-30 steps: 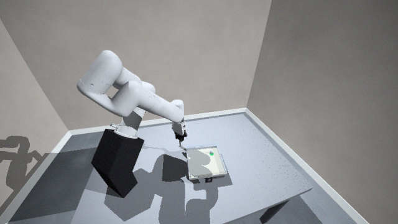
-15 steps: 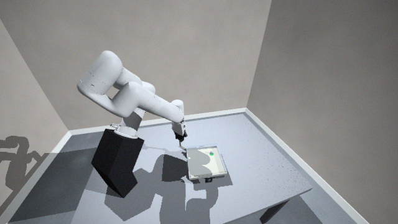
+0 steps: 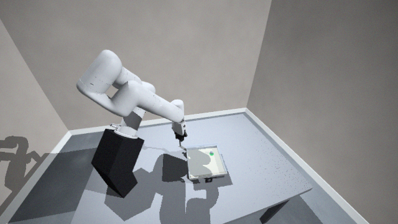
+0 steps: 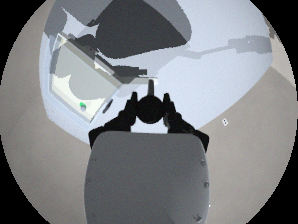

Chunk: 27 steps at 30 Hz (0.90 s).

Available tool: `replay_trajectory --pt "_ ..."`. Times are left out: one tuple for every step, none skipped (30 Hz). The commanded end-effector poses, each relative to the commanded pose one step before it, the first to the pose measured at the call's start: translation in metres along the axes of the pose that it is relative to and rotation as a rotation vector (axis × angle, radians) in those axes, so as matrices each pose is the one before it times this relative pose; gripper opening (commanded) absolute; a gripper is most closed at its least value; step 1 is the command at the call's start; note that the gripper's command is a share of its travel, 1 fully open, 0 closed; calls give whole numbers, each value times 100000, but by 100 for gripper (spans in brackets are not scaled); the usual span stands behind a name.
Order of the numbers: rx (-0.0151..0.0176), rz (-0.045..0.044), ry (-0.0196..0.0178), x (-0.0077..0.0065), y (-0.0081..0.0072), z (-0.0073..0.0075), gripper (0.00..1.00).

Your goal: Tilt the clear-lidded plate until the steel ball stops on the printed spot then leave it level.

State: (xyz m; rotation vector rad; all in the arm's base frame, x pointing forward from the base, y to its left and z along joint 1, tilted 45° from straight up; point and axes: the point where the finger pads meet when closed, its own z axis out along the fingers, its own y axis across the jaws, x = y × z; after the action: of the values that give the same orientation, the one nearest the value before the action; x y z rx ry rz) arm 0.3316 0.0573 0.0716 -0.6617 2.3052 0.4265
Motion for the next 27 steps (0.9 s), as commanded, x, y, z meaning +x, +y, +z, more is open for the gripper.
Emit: replay_trajectory --pt "126 -171 -148 -51 -19 -112 0" --pt "0 0 0 0 0 0 0" --pt "0 0 0 0 0 0 0" --pt "0 0 0 0 0 0 0" --pt "0 0 0 0 0 0 0" --pt "0 0 0 0 0 0 0" --pt "0 0 0 5 16 36 0" --pt "0 0 0 4 16 36 0" --pt "0 0 0 4 16 36 0" --pt "0 0 0 4 16 36 0" --pt "0 0 0 -10 19 44 0" --pt "0 0 0 -10 19 44 0" --pt "0 0 0 -10 19 44 0" --pt "0 0 0 -10 19 44 0" --pt "0 0 0 -10 19 44 0" --pt "0 0 0 -10 19 44 0" --pt "0 0 0 0 0 0 0" --pt "0 0 0 0 0 0 0" --pt "0 0 0 0 0 0 0" --pt "0 0 0 0 0 0 0" --pt "0 0 0 0 0 0 0" --pt "0 0 0 0 0 0 0" --pt "0 0 0 0 0 0 0" --pt "0 0 0 13 -7 -17 0" --pt "0 0 0 13 -7 -17 0" --pt "0 0 0 13 -7 -17 0" --pt "0 0 0 13 -7 -17 0"
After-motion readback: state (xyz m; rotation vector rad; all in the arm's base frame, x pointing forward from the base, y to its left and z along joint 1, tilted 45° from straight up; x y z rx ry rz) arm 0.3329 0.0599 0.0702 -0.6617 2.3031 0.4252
